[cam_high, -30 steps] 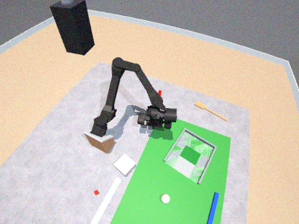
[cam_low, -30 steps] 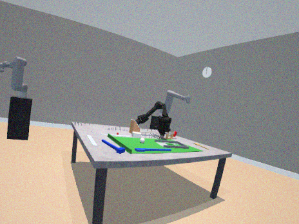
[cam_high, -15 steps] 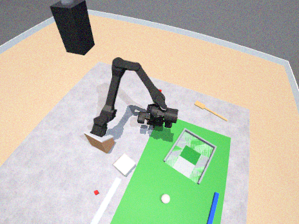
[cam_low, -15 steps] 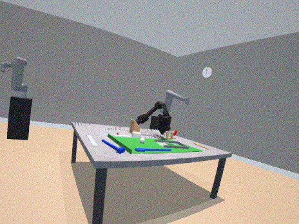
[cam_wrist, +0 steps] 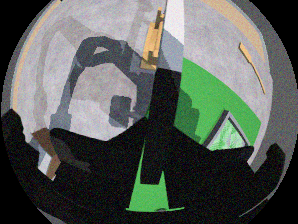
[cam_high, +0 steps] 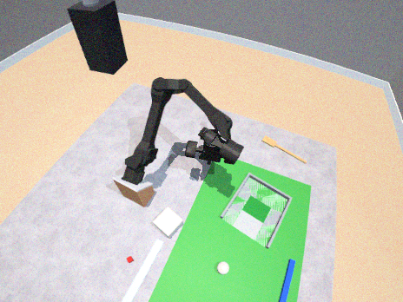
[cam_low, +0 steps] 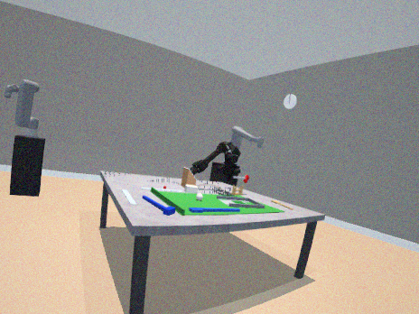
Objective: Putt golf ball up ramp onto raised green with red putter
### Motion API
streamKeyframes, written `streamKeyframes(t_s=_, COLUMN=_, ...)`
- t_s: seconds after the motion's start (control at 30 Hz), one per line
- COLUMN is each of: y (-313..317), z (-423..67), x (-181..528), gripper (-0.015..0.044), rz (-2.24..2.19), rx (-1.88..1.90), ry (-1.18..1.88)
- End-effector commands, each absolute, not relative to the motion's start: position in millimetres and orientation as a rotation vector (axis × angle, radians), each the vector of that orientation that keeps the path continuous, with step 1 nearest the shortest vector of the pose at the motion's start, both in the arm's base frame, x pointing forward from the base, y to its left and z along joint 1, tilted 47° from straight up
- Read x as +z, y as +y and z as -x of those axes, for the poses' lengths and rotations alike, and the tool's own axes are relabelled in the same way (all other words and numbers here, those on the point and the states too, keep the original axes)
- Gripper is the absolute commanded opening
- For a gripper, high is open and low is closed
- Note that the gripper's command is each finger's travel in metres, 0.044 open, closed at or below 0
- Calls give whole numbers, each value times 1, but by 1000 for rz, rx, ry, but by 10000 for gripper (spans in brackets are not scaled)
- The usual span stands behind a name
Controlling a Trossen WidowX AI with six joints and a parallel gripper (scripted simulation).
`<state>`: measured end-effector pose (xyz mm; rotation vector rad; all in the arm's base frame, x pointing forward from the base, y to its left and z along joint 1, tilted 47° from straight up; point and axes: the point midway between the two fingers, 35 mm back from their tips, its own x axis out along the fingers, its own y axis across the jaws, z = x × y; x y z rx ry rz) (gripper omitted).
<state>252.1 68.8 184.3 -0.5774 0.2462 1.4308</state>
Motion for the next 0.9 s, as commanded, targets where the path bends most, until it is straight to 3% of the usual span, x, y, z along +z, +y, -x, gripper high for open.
streamKeyframes(t_s=0.0, y=60, z=-248, x=197, gripper=0, rz=566, rx=1431, ry=235)
streamKeyframes(t_s=0.87, y=-56, z=-275, x=104, gripper=0, rz=108, rx=1068, ry=835)
